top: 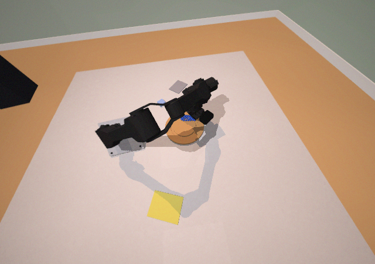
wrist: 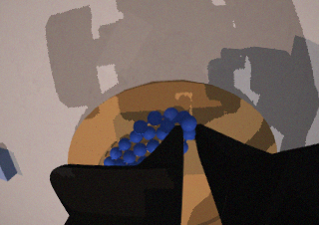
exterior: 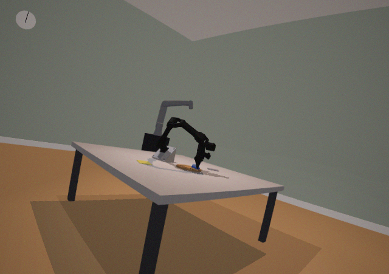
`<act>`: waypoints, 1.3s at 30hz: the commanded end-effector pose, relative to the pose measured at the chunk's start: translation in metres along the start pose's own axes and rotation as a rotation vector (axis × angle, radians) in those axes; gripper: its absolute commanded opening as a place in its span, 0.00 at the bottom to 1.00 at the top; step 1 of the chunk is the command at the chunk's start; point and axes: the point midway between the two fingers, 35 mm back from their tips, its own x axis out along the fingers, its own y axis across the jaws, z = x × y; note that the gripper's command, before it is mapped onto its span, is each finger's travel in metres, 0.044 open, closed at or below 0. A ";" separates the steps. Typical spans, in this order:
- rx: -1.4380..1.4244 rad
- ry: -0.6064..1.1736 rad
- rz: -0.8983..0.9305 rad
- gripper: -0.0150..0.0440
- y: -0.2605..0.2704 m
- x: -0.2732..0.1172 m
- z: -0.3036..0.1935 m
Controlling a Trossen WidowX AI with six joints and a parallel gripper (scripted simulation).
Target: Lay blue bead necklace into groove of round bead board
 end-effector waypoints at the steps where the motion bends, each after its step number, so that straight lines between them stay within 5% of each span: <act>1: -0.005 0.011 0.001 0.25 0.000 0.004 -0.002; 19: -0.005 0.011 0.001 0.25 0.000 0.004 -0.002; 35: -0.004 0.010 0.001 0.97 0.000 -0.004 -0.002; 39: -0.005 0.011 0.002 1.00 0.001 -0.005 -0.001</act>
